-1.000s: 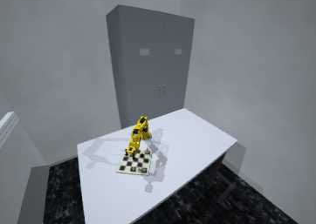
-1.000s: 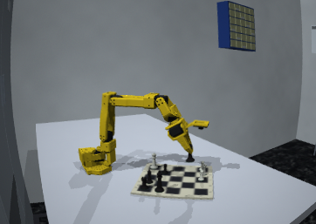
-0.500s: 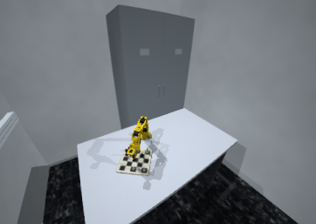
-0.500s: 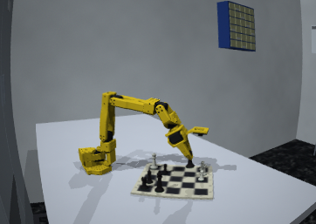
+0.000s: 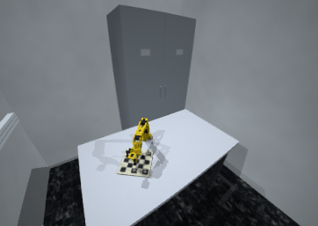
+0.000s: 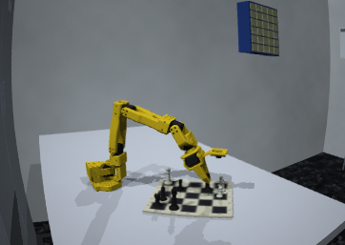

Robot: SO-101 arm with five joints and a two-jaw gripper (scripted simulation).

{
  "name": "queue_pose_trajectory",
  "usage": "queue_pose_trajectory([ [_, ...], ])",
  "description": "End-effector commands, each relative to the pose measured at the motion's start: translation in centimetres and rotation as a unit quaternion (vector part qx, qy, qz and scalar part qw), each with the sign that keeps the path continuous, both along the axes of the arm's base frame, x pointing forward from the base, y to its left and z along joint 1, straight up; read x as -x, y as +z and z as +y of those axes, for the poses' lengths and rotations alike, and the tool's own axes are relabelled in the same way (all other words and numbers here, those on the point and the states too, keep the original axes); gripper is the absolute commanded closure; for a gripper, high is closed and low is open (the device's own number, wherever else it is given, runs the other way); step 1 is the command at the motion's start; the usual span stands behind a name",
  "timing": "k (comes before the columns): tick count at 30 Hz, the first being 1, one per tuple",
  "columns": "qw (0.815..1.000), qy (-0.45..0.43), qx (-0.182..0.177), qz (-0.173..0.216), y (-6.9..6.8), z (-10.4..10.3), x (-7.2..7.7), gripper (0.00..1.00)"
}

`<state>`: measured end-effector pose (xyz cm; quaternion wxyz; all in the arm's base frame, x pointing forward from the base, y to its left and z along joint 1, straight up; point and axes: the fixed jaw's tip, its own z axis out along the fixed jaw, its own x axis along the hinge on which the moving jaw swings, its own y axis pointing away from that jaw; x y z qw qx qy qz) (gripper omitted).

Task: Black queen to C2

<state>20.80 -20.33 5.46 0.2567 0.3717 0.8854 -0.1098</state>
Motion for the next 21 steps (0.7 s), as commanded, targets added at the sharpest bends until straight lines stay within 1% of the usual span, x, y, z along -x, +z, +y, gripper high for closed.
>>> queue_pose_trajectory([
  [1, 1.000, -0.004, -0.004, 0.005, -0.84, -0.16, 0.29, 1.00],
  [8, 1.000, -0.004, -0.004, 0.005, -1.35, -0.16, 0.29, 1.00],
  [21, 1.000, -0.003, -0.004, 0.005, -1.45, -0.03, 0.41, 1.00],
])
